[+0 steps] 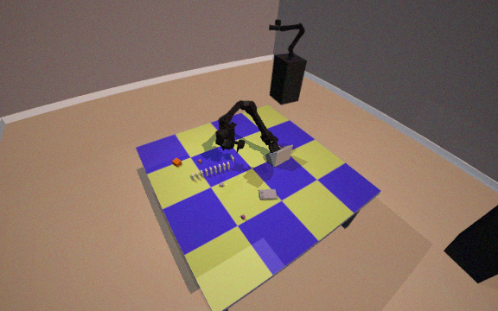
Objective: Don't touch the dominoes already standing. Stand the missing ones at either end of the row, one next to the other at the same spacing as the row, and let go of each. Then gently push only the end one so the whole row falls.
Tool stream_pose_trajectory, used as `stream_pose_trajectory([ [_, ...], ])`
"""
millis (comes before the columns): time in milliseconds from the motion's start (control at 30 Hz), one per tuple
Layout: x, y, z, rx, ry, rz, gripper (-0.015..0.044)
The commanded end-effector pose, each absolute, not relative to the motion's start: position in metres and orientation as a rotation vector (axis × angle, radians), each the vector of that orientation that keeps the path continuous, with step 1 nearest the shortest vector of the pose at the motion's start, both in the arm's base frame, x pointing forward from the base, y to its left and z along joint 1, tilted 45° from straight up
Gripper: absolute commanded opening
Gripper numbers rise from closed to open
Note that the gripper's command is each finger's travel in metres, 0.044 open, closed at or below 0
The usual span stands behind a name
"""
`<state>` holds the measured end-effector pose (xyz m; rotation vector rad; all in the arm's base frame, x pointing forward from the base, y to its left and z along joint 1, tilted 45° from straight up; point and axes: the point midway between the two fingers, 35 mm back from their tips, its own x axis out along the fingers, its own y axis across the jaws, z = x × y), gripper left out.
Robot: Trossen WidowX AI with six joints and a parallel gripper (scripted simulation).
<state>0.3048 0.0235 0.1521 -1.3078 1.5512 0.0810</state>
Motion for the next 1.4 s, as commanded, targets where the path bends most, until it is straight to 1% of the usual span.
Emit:
stream_pose_trajectory([
  [0,0.284,-0.005,0.143,-1.673,1.590,0.451,0.0440],
  [67,0.278,-0.013,0.140,-1.781,1.591,0.577,0.0440],
  [133,0.275,-0.016,0.138,-1.819,1.590,0.623,0.0440],
  [433,0.276,-0.017,0.137,-1.819,1.590,0.623,0.0440],
  [733,0.287,-0.060,0.094,-1.821,1.591,0.619,0.0440],
  [1333,0.291,-0.072,0.083,-1.822,1.591,0.618,0.0440],
  [1367,0.291,-0.072,0.083,-1.822,1.591,0.618,0.0414],
])
